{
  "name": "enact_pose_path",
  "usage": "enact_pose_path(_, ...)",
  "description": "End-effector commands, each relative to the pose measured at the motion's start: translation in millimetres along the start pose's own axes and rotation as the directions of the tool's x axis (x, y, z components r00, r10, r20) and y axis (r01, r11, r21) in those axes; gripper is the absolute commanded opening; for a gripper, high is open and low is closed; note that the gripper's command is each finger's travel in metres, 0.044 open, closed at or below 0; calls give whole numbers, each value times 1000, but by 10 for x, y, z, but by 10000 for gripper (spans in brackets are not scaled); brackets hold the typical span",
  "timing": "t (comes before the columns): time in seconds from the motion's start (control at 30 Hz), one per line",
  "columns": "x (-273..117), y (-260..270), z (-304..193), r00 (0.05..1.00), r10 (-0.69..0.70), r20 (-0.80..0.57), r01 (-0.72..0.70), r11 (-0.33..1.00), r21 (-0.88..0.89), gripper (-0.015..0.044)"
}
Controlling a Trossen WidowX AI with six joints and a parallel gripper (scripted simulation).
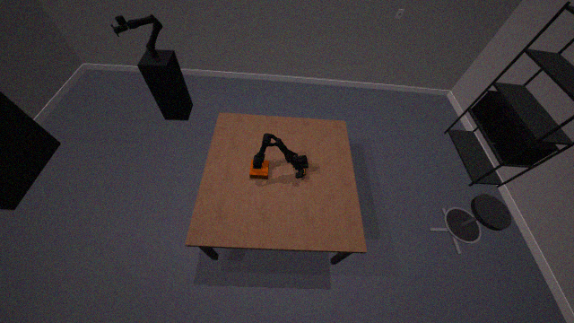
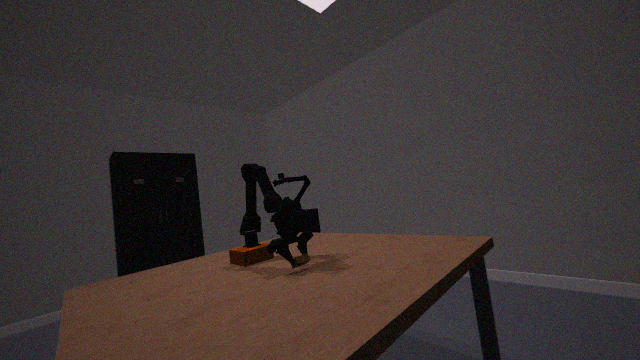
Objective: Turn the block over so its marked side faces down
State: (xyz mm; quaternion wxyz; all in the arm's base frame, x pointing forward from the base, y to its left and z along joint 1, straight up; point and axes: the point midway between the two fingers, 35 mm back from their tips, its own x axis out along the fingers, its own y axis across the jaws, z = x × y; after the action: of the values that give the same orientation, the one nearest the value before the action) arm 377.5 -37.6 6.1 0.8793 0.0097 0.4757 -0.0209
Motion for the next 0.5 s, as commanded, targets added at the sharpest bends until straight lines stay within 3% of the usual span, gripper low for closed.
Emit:
enact_pose_path(0.0,-40,4,36,999,2,39,-2,1000,-4,0)
enact_pose_path(0.47,226,-7,37,982,2,190,-2,1000,-1,0)
